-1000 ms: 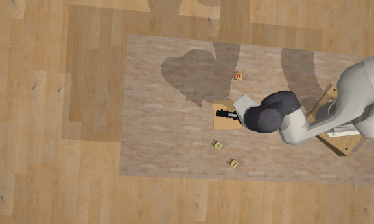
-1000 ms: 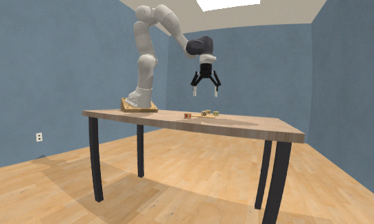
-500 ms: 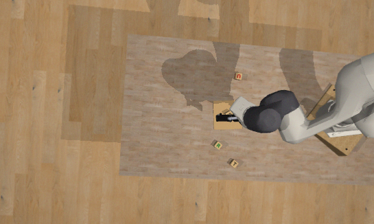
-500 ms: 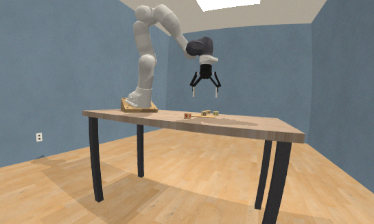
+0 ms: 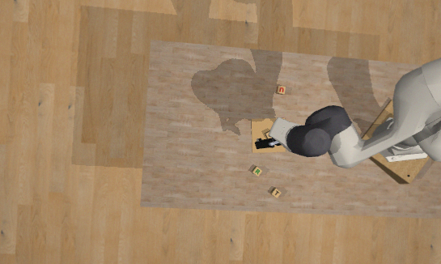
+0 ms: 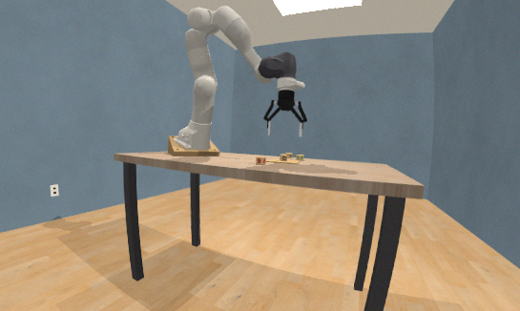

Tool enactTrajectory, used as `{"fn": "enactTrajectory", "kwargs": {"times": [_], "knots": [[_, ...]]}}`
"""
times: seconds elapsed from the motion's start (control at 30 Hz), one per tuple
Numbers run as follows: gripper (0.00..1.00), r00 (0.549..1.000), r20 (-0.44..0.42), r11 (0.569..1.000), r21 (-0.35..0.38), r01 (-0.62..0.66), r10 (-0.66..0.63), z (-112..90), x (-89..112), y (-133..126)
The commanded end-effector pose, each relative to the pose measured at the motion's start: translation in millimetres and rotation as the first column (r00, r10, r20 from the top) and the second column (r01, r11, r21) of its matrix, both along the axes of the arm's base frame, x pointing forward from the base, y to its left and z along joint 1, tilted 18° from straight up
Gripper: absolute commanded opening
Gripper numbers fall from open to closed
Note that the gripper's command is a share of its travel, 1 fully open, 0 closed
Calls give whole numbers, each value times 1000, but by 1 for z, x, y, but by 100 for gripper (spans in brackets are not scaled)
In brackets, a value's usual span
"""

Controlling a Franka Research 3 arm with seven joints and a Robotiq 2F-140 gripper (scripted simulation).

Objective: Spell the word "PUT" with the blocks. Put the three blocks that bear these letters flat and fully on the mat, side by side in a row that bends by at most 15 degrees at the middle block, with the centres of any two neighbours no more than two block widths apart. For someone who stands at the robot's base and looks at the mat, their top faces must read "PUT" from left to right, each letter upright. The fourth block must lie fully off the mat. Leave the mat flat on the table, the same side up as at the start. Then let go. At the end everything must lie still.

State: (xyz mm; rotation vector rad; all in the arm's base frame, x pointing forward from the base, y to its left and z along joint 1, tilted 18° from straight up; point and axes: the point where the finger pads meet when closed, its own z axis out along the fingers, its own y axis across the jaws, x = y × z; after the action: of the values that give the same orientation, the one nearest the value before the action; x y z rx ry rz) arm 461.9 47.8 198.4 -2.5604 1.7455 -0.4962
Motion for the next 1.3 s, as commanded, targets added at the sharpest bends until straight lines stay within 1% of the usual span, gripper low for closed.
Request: {"fn": "enactTrajectory", "kwargs": {"times": [0.0, 0.1, 0.13, 1.27], "knots": [[100, 991, -25, 991, -39, -132, 131, -2, 1, -1], [100, 988, -30, 987, -45, -155, 153, -2, 1, -1], [40, 988, -30, 987, -45, -155, 153, -2, 1, -1], [40, 988, -30, 987, -45, -155, 153, -2, 1, -1]]}}
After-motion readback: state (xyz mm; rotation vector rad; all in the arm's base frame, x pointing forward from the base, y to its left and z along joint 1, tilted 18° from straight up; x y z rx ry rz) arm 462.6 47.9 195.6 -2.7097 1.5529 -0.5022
